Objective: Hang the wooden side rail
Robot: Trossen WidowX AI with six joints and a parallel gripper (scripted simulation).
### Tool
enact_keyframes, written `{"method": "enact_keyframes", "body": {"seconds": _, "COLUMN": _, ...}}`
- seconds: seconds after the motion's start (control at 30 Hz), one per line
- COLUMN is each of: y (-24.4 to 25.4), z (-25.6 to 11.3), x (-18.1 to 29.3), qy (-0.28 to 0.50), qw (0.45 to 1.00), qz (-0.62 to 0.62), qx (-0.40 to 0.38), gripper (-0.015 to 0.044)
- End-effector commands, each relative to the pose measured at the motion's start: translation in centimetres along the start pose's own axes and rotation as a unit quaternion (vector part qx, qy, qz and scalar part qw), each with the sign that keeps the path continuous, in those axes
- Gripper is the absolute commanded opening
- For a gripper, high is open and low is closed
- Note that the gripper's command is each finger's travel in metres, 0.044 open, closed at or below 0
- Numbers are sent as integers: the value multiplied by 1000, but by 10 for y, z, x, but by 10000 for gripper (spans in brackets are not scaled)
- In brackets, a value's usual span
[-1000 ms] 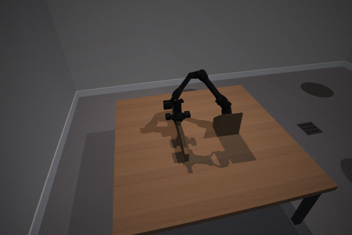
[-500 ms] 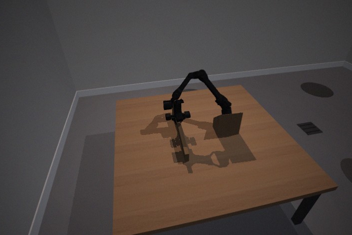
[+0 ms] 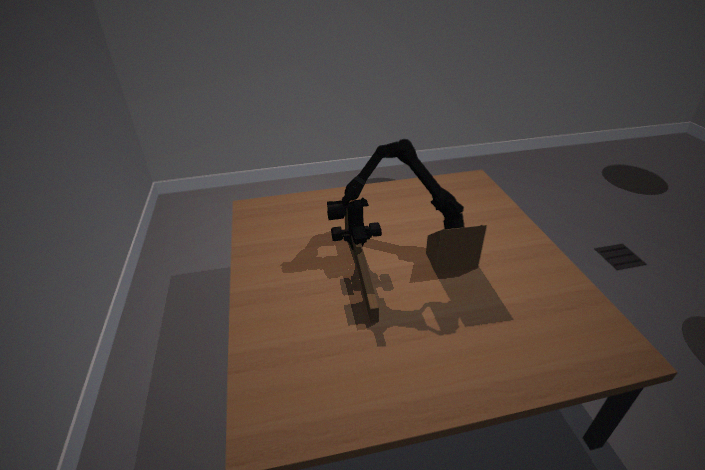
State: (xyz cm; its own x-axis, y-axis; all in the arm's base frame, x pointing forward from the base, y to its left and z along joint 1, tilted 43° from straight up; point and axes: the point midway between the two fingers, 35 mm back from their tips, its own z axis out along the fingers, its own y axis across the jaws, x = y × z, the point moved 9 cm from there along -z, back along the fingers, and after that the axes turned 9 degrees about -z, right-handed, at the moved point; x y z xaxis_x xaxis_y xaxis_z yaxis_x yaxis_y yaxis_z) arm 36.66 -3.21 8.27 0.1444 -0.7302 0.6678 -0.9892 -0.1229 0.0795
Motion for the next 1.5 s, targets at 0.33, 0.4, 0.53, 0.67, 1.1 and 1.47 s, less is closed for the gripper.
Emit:
{"method": "enact_keyframes", "body": {"seconds": 0.33, "y": 0, "z": 0, "x": 0, "qy": 0, "qw": 1000, "qz": -2, "qx": 1, "gripper": 26}}
{"method": "enact_keyframes", "body": {"seconds": 0.4, "y": 0, "z": 0, "x": 0, "qy": 0, "qw": 1000, "qz": -2, "qx": 1, "gripper": 79}}
{"method": "enact_keyframes", "body": {"seconds": 0.53, "y": 0, "z": 0, "x": 0, "qy": 0, "qw": 1000, "qz": -2, "qx": 1, "gripper": 184}}
{"method": "enact_keyframes", "body": {"seconds": 0.67, "y": 0, "z": 0, "x": 0, "qy": 0, "qw": 1000, "qz": -2, "qx": 1, "gripper": 289}}
{"method": "enact_keyframes", "body": {"seconds": 1.1, "y": 1, "z": -39, "x": -2, "qy": 2, "qw": 1000, "qz": -2, "qx": 4, "gripper": 440}}
{"method": "enact_keyframes", "body": {"seconds": 1.47, "y": -2, "z": -39, "x": -32, "qy": 2, "qw": 1000, "qz": -2, "qx": 4, "gripper": 440}}
